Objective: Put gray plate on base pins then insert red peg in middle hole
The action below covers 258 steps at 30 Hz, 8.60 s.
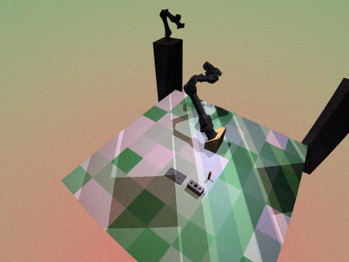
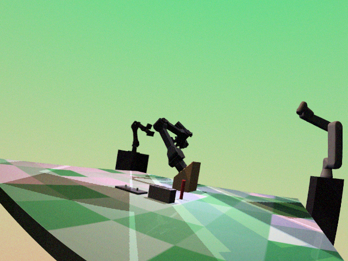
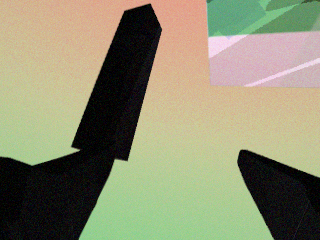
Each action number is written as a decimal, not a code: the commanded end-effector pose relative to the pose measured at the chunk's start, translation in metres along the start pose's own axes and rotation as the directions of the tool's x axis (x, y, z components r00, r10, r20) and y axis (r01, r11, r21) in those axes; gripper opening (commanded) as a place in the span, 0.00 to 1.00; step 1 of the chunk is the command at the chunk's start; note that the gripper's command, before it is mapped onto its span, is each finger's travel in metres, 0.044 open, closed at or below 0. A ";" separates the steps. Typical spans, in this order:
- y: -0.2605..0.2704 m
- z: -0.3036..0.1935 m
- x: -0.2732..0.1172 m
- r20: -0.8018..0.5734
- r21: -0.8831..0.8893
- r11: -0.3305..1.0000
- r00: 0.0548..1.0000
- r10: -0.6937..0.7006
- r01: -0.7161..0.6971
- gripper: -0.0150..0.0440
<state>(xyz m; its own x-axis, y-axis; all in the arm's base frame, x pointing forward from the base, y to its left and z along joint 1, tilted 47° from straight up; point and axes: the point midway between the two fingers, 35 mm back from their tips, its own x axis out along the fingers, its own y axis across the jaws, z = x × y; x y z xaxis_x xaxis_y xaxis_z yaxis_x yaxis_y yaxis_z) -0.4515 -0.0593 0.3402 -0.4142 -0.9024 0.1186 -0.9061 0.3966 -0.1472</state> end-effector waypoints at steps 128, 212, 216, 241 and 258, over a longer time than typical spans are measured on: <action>-0.650 0.433 -0.456 0.800 0.000 0.966 0.579 -0.156 0.260 1.00; -0.658 0.433 -0.465 0.806 0.004 0.965 0.571 -0.158 0.261 0.25; -0.656 0.423 -0.472 0.806 0.003 0.965 0.571 -0.157 0.261 0.25; -0.651 0.370 -0.492 0.804 -0.006 0.964 0.574 -0.153 0.266 0.25; -0.672 0.361 -0.441 0.810 -0.028 0.955 0.566 -0.152 0.297 0.25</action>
<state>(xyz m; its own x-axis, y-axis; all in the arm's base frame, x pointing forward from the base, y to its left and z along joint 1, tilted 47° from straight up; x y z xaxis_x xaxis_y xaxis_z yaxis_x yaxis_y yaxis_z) 0.3719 0.0197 0.0267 -0.0355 -0.7066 -0.7067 -0.9892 0.1254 -0.0758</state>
